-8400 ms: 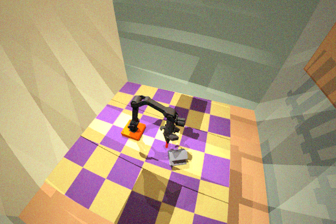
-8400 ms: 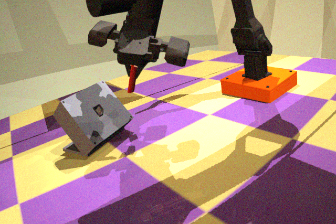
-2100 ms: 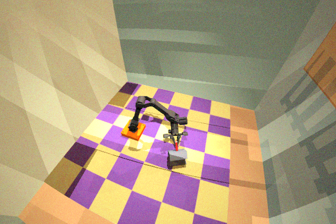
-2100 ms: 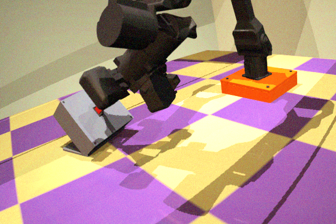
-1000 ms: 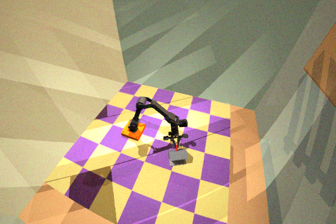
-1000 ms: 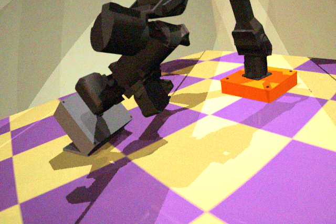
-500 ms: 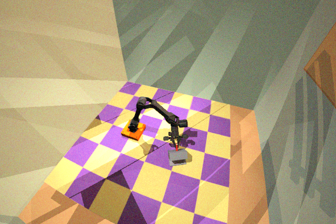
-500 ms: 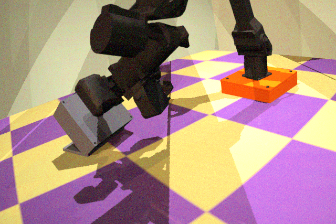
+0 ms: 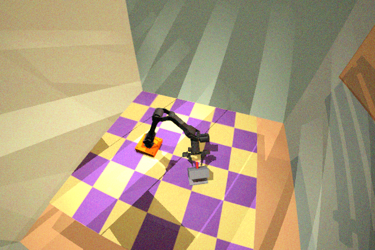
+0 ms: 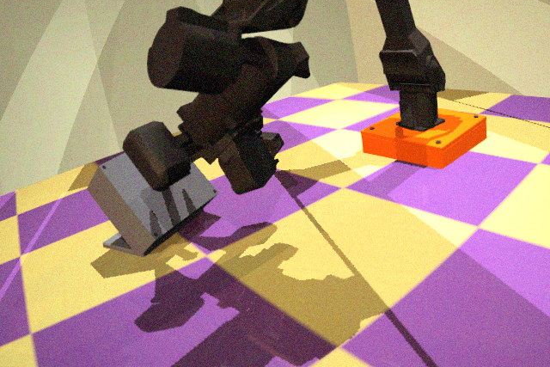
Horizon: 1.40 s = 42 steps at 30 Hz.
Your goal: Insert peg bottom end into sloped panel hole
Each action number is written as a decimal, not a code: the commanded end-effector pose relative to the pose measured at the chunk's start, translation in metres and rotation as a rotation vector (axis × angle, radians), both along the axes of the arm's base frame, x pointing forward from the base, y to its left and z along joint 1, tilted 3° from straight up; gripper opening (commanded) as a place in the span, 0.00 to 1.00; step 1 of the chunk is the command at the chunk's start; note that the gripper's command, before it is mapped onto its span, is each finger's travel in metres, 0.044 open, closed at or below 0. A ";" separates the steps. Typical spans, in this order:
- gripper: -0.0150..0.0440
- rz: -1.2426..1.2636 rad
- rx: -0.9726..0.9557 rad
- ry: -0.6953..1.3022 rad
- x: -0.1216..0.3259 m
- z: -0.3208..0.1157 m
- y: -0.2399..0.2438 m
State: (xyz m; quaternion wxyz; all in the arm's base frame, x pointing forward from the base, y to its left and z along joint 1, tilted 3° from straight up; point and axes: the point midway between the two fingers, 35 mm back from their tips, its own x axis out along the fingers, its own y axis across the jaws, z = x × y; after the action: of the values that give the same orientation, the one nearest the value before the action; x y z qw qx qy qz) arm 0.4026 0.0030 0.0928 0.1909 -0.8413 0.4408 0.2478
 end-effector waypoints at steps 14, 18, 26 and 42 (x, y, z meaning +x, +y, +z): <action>1.00 0.001 0.008 0.007 -0.009 0.011 0.017; 1.00 0.002 0.009 0.009 -0.012 0.015 0.023; 1.00 0.002 0.012 0.013 -0.019 0.022 0.034; 1.00 0.005 0.012 0.018 -0.034 0.036 0.055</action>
State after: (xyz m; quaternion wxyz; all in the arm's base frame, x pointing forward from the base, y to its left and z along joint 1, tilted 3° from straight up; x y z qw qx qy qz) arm 0.3702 0.0552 0.1225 0.1874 -0.8376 0.4399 0.2640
